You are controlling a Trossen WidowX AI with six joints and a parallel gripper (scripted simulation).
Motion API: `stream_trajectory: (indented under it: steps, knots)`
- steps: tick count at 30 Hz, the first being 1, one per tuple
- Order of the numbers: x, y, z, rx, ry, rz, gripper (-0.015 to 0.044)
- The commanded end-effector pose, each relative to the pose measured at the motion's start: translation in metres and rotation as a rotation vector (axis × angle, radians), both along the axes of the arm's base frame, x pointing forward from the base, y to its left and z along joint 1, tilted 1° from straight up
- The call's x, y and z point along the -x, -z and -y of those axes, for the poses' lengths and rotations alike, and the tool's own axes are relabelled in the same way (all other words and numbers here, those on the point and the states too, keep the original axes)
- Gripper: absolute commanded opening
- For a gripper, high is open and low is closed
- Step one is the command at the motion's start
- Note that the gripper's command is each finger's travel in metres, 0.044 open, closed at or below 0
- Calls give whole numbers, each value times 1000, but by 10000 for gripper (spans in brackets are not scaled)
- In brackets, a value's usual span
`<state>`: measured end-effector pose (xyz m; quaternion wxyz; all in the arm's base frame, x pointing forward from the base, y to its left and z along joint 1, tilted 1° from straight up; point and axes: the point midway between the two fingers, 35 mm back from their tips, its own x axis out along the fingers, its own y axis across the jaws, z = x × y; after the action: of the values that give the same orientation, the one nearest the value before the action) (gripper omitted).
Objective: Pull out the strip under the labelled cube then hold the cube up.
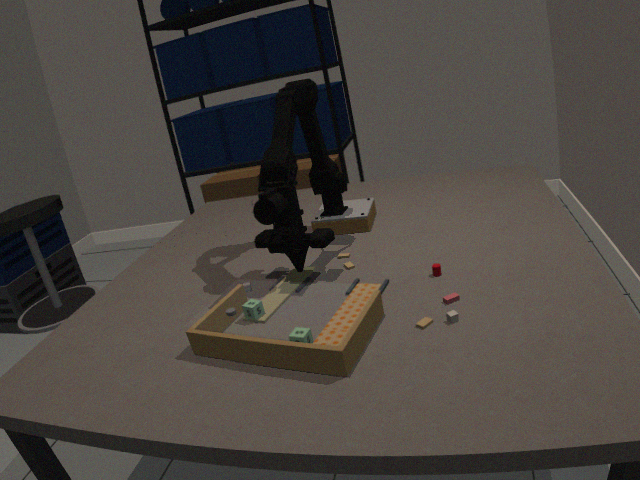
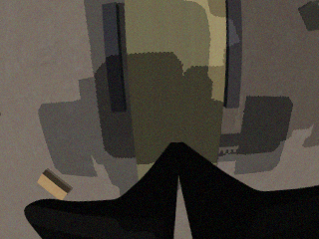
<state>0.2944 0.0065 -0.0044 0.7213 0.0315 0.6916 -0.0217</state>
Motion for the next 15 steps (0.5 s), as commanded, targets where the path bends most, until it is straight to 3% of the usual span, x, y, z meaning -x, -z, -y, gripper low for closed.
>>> stream_trajectory:
  steps: [1, 15]
  knots:
    - [14, 6, 0, 3, 3, -26, 0]
    - [35, 7, -2, 3, 3, -28, 0]
